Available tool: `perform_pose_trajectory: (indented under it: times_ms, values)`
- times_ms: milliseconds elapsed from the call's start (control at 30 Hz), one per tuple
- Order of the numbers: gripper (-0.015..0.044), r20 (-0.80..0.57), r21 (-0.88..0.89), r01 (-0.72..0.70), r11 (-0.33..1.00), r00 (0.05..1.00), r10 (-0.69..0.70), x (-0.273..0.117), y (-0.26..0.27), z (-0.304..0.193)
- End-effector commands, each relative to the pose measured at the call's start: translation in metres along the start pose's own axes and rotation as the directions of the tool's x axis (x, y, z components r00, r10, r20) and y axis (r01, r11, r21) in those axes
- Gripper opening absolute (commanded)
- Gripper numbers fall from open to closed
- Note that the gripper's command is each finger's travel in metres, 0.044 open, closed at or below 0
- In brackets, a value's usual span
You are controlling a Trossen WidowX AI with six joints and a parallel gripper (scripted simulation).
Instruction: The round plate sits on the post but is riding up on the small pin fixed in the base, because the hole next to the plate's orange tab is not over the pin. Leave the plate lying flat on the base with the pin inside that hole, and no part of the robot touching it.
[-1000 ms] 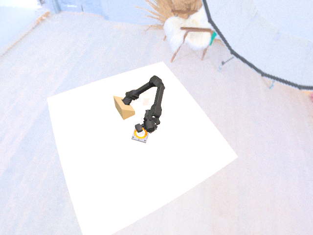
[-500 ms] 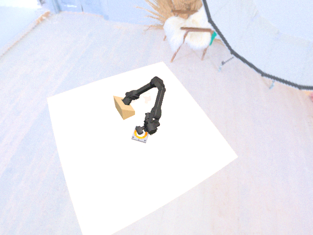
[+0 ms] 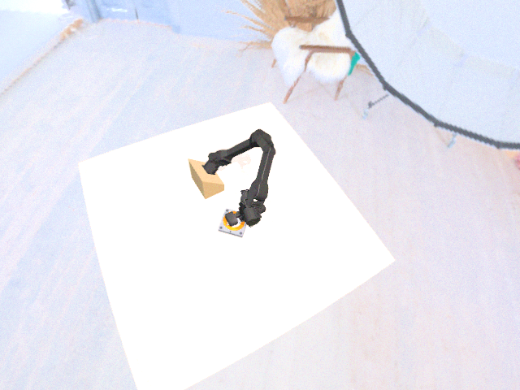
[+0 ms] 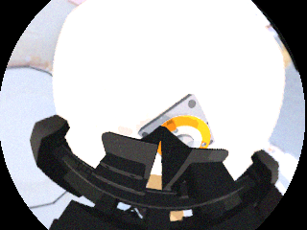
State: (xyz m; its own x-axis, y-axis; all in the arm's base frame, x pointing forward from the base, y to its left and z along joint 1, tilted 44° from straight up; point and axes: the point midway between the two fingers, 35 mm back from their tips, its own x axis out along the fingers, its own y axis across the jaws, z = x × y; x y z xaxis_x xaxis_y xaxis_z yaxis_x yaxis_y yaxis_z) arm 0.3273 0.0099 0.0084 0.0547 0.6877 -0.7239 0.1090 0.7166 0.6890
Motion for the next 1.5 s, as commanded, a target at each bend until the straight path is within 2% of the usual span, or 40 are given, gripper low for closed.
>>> perform_pose_trajectory:
  times_ms: [0,1467]
  values:
    - [0.0,-0.002,0.003,-0.001,1.0,1.0,0.001,0.002,-0.005,0.006]
    - [0.0,-0.001,0.002,0.001,1.0,1.0,-0.001,-0.002,-0.042,0.023]
